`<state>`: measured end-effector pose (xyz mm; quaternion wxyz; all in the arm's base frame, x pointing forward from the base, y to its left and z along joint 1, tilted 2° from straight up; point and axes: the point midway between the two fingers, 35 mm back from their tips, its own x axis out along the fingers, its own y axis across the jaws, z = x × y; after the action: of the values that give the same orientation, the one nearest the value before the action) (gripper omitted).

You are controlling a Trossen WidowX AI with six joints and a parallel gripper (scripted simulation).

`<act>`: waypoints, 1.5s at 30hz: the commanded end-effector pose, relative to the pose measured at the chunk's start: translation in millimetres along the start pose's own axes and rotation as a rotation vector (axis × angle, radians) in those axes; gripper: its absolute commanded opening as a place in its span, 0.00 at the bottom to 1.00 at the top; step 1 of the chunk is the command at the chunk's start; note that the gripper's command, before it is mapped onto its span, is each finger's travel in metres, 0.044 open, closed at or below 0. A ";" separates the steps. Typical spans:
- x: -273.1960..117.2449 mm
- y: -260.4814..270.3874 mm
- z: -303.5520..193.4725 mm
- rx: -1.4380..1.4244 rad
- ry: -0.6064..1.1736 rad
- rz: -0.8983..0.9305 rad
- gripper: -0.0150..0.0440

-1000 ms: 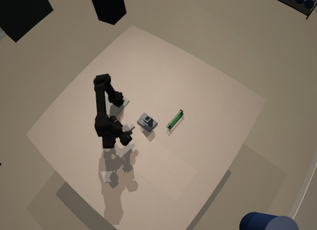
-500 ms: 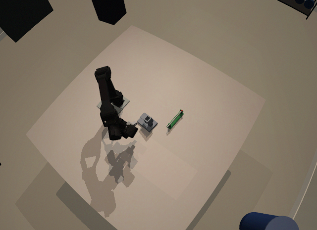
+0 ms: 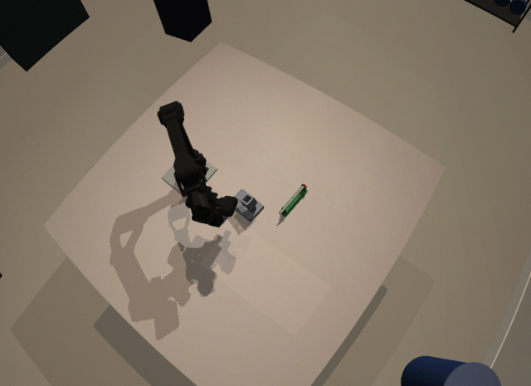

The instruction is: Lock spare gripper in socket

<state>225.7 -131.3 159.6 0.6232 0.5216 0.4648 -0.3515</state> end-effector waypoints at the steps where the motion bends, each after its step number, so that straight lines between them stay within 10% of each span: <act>1: -1.7 3.8 -6.2 -0.090 -0.054 0.024 0.25; 45: -13.0 25.4 -65.0 -0.780 -0.529 0.277 0.25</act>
<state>230.7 -67.0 174.1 0.8927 0.2245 0.3374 -0.1970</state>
